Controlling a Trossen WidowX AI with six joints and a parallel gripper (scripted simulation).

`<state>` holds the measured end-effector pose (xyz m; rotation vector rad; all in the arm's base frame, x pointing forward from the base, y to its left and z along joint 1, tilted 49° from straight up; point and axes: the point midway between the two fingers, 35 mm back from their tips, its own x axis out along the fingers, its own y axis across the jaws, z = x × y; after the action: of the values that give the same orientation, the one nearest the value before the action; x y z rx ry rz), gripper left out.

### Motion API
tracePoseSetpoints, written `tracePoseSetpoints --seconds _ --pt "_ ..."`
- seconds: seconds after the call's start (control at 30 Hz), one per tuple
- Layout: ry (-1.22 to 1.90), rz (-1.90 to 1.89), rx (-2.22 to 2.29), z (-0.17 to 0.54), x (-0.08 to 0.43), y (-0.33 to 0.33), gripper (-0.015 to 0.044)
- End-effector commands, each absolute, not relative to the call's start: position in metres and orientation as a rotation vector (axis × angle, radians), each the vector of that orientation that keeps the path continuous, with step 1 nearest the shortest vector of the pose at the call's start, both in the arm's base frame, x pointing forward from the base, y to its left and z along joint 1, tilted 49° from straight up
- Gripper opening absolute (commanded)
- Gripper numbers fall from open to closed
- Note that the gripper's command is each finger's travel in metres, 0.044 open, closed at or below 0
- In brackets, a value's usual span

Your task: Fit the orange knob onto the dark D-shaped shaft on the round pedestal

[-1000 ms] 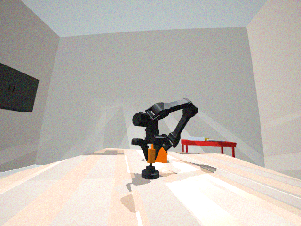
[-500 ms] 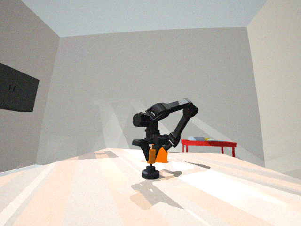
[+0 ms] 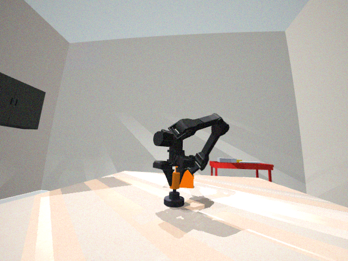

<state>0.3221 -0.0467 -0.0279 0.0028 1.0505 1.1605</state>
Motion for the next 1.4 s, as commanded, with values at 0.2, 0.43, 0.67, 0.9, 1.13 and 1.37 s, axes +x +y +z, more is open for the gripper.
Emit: tracePoseSetpoints --seconds 0.2,0.43,0.67,0.9,1.13,1.37 --pt "1.045 1.163 0.000 -0.0247 0.3222 -0.0494 0.0000" --pt "0.925 1.263 -0.157 -0.0257 0.3227 -0.0485 0.0000" --pt "0.919 1.268 -0.165 -0.0277 0.3221 -0.0474 0.0000" --pt "0.919 1.268 -0.165 -0.0278 0.3223 -0.0468 0.0000" --pt "0.919 1.268 -0.165 -0.0279 0.3224 -0.0463 0.0000" --pt "0.903 1.280 -0.186 -0.0245 0.3229 -0.0492 0.0000"
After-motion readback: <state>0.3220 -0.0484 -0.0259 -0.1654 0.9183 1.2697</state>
